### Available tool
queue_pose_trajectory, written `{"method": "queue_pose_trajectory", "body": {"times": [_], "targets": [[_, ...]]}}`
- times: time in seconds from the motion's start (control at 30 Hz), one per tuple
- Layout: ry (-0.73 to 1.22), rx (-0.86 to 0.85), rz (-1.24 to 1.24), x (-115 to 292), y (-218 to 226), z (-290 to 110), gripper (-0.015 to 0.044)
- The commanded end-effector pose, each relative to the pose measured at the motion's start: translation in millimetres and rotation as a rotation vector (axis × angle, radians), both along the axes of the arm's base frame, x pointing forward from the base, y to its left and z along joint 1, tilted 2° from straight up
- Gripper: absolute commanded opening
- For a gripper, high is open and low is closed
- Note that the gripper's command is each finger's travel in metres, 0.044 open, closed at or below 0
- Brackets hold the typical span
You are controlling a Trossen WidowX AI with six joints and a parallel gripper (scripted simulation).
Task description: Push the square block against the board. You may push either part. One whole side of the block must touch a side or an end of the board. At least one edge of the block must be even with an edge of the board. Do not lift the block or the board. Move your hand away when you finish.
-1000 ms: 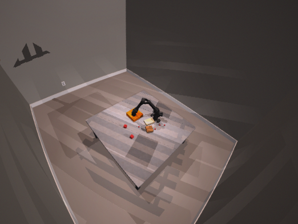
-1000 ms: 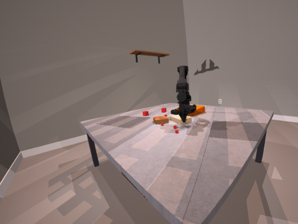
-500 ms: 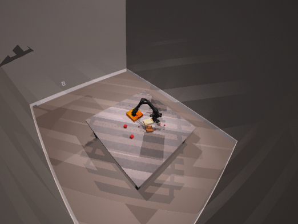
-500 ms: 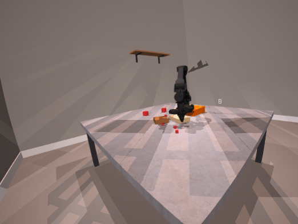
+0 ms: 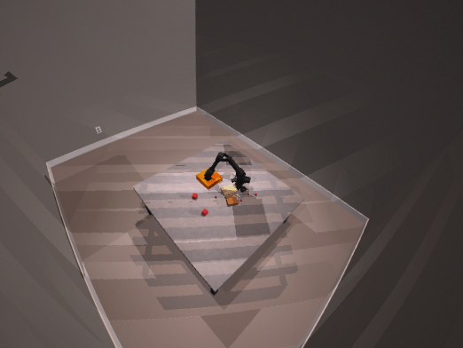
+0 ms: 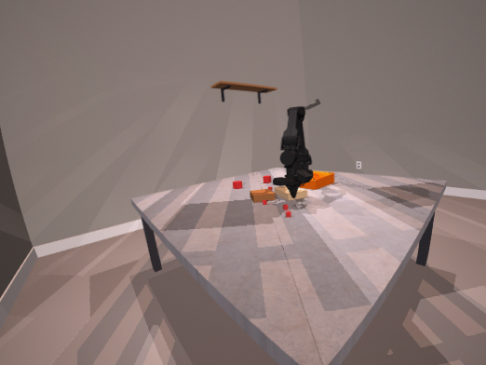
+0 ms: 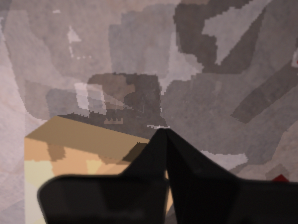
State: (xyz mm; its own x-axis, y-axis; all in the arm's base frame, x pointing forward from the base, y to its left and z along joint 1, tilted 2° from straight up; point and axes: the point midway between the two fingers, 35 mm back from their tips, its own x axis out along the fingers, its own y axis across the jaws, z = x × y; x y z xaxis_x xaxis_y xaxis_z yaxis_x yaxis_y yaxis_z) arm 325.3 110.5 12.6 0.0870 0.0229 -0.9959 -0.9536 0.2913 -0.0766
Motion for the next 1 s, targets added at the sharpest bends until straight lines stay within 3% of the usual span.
{"method": "queue_pose_trajectory", "body": {"times": [0.0,0.97], "targets": [[0.017,-0.014,-0.003,-4,-7,-5,0.0],[0.016,-0.01,-0.003,12,37,-3,0.0]]}}
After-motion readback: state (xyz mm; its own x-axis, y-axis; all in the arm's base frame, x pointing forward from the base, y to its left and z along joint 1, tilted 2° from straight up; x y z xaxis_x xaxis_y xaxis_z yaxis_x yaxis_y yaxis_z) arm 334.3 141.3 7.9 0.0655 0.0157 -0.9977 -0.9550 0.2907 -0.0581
